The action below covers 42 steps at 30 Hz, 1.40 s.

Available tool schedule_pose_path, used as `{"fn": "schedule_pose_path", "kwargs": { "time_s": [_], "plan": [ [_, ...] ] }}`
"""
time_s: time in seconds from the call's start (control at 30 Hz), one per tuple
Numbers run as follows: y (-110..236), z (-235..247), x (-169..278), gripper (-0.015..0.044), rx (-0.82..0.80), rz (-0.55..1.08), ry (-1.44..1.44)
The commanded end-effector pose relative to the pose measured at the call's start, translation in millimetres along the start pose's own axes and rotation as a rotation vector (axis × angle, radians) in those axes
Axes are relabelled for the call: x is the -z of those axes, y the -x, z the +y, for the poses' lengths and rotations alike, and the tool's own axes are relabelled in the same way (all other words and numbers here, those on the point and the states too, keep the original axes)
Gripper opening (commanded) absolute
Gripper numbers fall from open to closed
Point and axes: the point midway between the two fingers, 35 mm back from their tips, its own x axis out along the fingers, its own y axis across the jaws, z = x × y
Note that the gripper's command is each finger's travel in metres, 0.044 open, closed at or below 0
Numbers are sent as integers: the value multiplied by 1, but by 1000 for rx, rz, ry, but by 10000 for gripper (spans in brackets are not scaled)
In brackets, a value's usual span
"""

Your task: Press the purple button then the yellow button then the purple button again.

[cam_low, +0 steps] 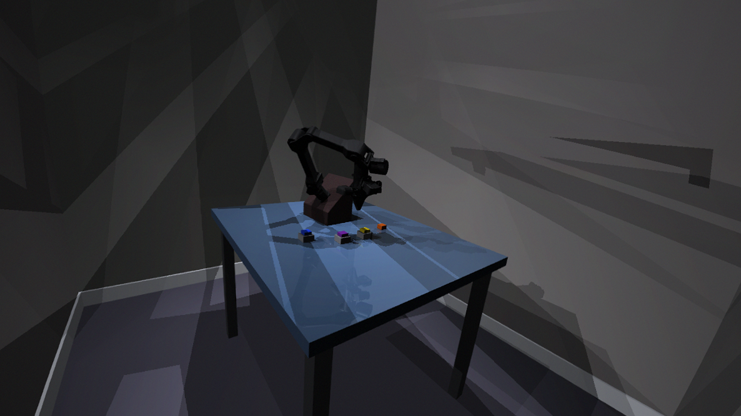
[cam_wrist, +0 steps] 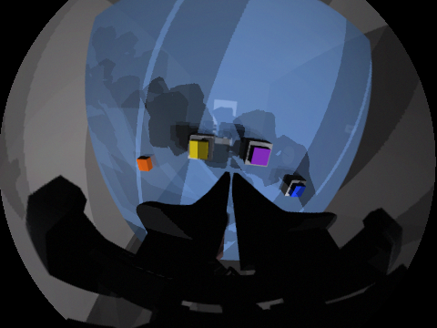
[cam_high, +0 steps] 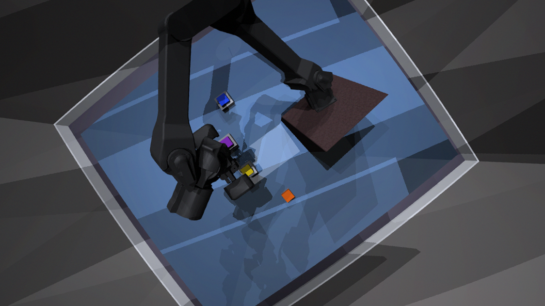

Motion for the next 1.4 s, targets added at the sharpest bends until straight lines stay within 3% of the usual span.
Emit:
{"fn": "schedule_pose_path", "kwargs": {
  "time_s": [0.0,0.23,0.43,1.37],
  "plan": [
    [-2,49,8,20,4,9,16],
    [-5,52,8,20,4,9,16],
    [-64,51,9,20,7,8,16],
    [-98,51,9,20,9,8,16]
  ]
}}
